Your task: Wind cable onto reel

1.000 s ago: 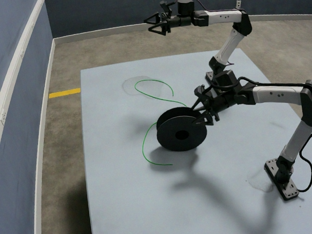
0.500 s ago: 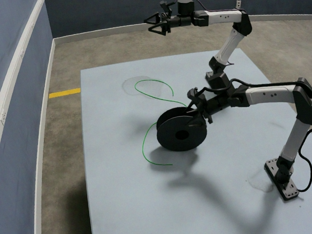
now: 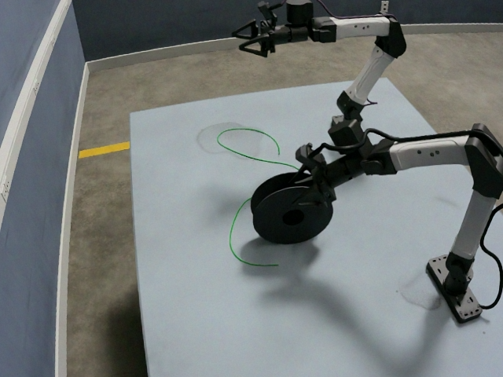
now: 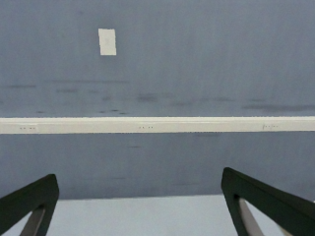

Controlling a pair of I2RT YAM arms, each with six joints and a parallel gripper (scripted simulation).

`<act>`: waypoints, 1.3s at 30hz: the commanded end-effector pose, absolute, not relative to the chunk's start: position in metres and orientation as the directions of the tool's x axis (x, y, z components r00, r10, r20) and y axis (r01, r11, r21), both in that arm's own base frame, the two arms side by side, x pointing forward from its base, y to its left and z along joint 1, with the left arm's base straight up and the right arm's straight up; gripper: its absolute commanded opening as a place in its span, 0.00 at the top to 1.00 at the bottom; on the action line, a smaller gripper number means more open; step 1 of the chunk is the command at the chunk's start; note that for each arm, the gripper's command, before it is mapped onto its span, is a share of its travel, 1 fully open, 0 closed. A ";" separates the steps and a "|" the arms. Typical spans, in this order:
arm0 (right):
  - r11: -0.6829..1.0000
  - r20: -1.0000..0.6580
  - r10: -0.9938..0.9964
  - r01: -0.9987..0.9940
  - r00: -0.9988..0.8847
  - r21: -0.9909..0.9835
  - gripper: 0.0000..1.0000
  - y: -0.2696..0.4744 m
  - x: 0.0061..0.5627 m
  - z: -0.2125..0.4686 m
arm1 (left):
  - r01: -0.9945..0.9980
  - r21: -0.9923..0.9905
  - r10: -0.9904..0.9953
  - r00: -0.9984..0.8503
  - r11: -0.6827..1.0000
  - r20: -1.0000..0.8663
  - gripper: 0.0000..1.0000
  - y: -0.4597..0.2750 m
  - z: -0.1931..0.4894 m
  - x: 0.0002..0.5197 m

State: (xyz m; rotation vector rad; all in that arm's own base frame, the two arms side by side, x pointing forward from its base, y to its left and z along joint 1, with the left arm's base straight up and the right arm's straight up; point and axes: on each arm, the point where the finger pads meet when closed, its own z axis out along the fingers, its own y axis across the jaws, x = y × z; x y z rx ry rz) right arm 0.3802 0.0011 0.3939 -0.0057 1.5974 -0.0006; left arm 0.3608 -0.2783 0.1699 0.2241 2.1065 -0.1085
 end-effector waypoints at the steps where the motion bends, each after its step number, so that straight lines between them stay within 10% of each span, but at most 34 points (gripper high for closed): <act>1: 1.000 -1.000 0.007 0.002 -0.001 0.007 0.00 -0.001 0.380 0.399 | 0.213 0.007 0.115 -0.496 0.977 -0.861 0.25 -0.284 0.168 0.367; 39: 1.000 -1.000 0.007 0.002 -0.001 0.007 0.00 -0.001 0.380 0.399 | 0.212 -0.002 0.103 -0.482 0.977 -0.870 0.25 -0.275 0.182 0.359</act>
